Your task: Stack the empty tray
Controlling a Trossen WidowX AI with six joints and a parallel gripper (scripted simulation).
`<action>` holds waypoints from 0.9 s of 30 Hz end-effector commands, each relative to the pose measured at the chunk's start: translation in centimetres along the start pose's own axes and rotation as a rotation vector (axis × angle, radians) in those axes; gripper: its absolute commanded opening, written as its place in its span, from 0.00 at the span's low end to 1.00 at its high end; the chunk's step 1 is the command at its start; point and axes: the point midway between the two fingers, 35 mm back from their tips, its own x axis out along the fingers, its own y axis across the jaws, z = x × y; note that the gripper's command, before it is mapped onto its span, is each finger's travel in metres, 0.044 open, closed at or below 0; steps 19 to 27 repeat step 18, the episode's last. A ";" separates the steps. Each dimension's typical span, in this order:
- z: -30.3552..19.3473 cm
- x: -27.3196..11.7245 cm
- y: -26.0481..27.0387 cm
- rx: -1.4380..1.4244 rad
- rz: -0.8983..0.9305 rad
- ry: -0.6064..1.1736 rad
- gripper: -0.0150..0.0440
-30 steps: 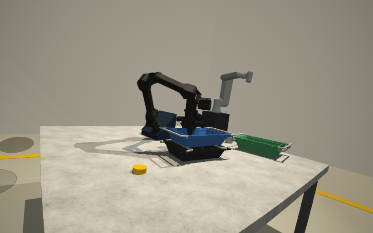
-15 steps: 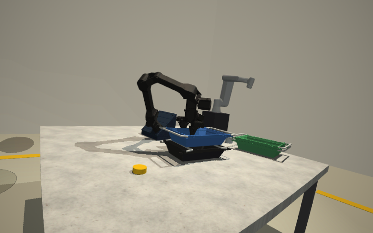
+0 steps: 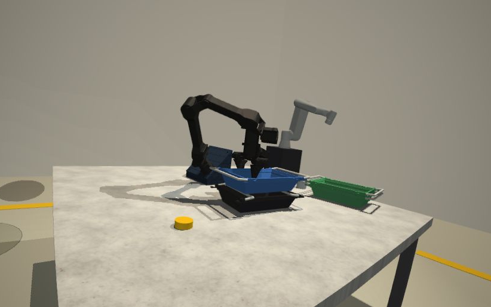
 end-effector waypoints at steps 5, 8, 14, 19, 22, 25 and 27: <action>0.3 -4.4 -0.4 0.003 -0.019 -0.022 1.00; 0.3 -6.3 -0.3 0.001 -0.026 -0.027 1.00; 0.1 -9.9 0.1 -0.003 -0.038 -0.037 1.00; 0.1 -9.5 0.1 -0.012 -0.043 -0.035 1.00; 0.1 -9.5 0.1 -0.012 -0.043 -0.035 1.00; 0.1 -9.5 0.1 -0.012 -0.043 -0.035 1.00; 0.1 -9.5 0.1 -0.012 -0.043 -0.035 1.00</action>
